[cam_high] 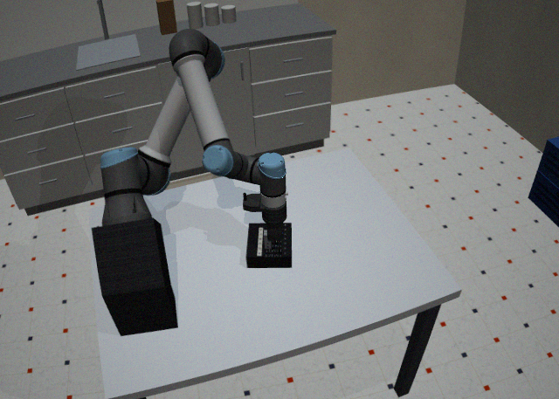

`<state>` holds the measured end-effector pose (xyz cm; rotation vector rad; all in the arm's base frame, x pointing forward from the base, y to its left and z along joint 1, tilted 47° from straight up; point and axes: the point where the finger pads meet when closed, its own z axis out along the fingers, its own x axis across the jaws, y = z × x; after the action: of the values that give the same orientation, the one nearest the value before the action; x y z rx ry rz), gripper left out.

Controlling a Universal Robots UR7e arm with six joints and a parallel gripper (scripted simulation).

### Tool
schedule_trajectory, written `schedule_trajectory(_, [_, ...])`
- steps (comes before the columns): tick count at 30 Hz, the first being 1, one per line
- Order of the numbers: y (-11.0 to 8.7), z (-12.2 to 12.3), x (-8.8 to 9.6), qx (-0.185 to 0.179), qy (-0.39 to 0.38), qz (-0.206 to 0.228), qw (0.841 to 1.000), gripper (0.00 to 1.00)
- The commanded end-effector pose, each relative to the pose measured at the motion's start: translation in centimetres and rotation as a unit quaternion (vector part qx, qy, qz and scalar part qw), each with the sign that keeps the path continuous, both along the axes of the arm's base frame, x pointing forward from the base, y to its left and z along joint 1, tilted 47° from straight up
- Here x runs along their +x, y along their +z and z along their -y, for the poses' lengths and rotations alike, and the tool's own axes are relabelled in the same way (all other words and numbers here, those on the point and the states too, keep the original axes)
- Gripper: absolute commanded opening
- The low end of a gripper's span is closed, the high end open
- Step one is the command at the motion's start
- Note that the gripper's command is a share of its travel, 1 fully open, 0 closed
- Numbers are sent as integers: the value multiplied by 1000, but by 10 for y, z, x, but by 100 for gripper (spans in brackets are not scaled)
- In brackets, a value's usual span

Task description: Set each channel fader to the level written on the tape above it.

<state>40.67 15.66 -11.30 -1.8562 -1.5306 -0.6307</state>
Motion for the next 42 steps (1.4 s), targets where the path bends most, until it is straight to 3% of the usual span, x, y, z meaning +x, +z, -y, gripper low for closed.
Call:
schedule_trajectory(1, [0, 1, 3, 0, 0, 1, 1000, 0])
schedule_trajectory(42, [-2, 2, 15, 0, 0, 1, 1000, 0])
